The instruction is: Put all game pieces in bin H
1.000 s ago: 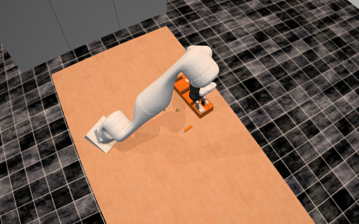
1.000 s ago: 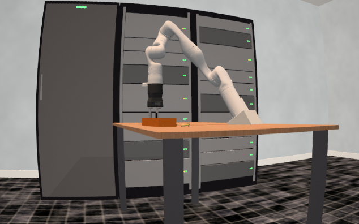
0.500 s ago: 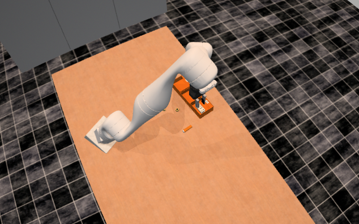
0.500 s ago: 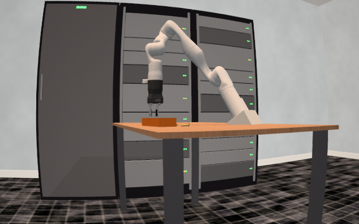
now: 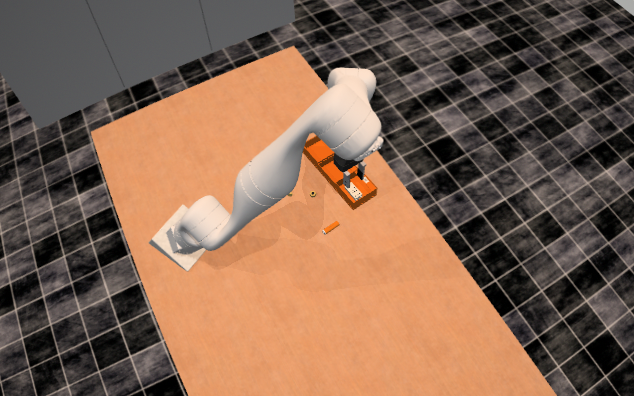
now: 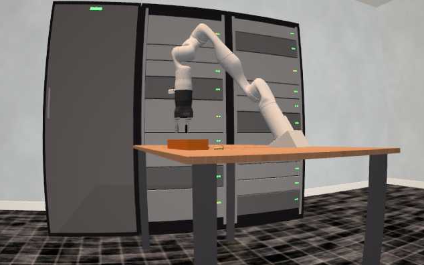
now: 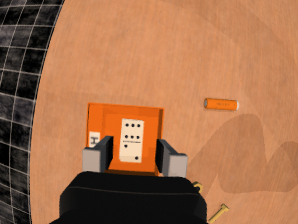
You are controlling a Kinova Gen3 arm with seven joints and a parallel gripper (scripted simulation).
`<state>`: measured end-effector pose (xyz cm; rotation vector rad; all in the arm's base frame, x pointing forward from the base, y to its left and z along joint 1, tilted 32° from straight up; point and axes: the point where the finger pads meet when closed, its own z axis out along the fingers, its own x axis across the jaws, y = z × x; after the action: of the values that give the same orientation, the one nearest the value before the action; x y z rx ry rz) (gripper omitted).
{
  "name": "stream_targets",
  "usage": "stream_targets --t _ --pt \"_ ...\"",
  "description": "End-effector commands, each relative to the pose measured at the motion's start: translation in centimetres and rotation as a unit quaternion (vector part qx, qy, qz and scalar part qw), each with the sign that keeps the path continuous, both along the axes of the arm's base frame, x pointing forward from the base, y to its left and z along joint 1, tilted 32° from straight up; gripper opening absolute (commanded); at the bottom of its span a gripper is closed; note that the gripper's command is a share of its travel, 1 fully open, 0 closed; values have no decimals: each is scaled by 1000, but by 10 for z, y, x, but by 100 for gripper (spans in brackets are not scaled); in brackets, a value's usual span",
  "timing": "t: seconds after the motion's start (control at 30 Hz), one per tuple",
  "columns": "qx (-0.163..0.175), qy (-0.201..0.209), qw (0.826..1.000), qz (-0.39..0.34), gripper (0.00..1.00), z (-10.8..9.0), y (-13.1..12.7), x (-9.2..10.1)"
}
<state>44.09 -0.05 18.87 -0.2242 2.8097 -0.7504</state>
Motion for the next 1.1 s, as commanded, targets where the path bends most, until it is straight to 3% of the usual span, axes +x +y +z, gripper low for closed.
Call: stream_targets --t 0.0,1.07 --pt "3 -6 1000 3 100 12 8 0" --pt "3 -6 1000 3 100 106 60 -30"
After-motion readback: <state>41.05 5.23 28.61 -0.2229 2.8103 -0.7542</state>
